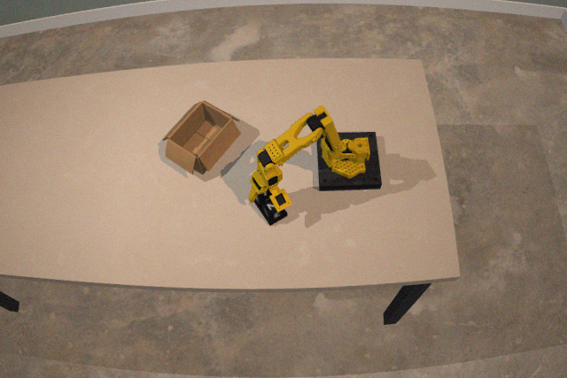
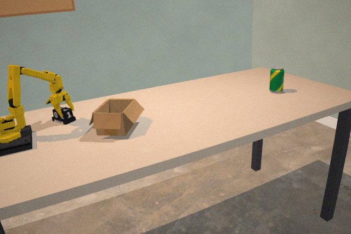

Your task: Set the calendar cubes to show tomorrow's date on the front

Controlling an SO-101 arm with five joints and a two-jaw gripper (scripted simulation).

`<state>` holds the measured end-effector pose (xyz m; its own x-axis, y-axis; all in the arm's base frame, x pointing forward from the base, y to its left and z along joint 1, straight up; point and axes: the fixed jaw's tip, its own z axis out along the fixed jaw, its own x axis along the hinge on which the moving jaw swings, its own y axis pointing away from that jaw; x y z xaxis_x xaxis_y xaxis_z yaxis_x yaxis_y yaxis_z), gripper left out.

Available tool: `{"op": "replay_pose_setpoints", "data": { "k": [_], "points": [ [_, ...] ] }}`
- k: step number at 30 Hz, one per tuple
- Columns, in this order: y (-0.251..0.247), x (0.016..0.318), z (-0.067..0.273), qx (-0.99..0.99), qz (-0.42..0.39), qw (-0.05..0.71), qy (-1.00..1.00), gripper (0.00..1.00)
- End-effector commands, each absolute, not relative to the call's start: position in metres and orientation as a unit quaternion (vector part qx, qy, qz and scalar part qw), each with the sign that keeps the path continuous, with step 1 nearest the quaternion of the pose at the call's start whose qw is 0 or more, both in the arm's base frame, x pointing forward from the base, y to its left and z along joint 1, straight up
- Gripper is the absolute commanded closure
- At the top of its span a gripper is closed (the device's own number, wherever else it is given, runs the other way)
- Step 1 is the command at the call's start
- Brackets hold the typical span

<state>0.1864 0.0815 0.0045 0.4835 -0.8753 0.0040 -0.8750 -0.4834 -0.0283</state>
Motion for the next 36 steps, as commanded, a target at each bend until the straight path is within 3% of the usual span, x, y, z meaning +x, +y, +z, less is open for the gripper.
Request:
{"op": "replay_pose_setpoints", "data": {
  "k": [1, 26, 36],
  "points": [
    [0.078, 0.183, -0.001, -0.861, -0.001, 0.002, 0.509, 0.64],
    [0.078, 0.183, 0.056, -0.861, -0.001, 0.002, 0.509, 0.64],
    [0.078, 0.182, 0.060, -0.861, -0.001, 0.002, 0.509, 0.64]
  ]
}}
